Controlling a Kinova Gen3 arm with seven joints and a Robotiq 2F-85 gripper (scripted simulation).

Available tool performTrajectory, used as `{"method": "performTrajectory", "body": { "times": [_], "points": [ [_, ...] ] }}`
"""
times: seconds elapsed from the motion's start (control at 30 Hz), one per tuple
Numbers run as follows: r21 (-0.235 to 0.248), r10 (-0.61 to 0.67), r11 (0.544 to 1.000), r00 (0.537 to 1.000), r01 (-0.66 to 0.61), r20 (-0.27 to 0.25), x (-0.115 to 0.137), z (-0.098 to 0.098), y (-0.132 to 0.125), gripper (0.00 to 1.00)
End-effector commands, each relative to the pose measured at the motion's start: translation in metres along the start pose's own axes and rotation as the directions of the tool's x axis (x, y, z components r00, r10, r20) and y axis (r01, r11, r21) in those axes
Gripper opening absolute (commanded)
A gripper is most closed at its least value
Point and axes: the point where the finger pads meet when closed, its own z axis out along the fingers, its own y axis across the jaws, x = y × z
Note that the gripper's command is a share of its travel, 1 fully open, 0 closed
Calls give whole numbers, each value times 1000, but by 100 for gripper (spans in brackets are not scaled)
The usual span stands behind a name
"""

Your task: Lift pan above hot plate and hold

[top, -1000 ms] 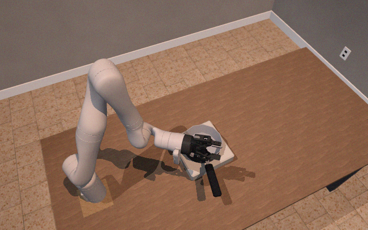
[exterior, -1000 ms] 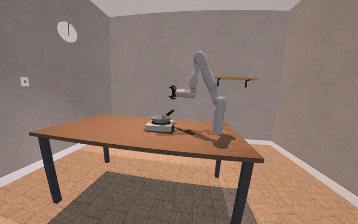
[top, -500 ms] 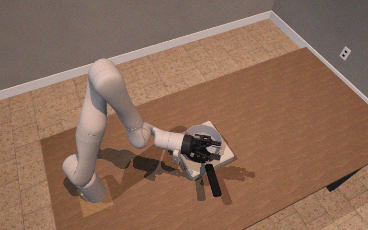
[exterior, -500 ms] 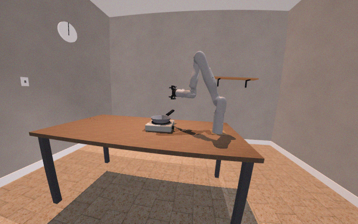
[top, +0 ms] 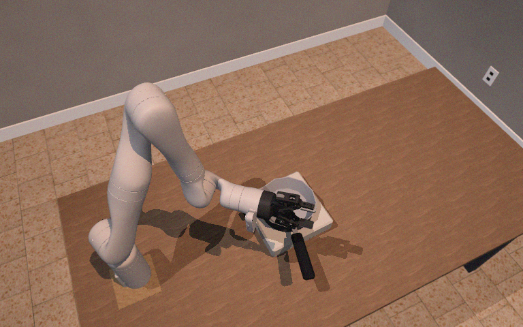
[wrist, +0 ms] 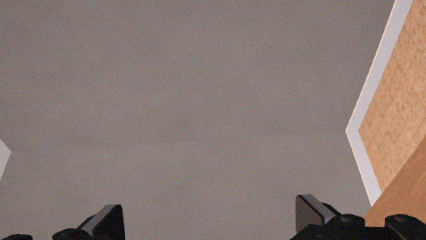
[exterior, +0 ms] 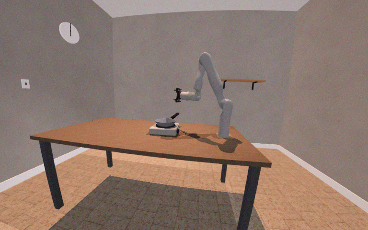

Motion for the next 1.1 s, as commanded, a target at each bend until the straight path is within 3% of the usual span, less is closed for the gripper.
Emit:
{"method": "performTrajectory", "body": {
  "times": [0.0, 0.37, 0.6, 0.87, 0.93, 1.07],
  "points": [
    [0, 13, 1000, 1000, -13, -6, -3, 0, 0, 100],
    [-15, 88, 996, 993, -89, -84, -5, -2, 6, 100],
    [-26, 176, 983, 968, -183, -181, -7, -4, 13, 100],
    [-22, 304, 944, 892, -330, -333, -9, -7, 23, 100],
    [-22, 304, 944, 892, -330, -333, -9, -7, 23, 100],
    [-8, 375, 909, 825, -417, -423, -11, -8, 30, 100]
  ]
}}
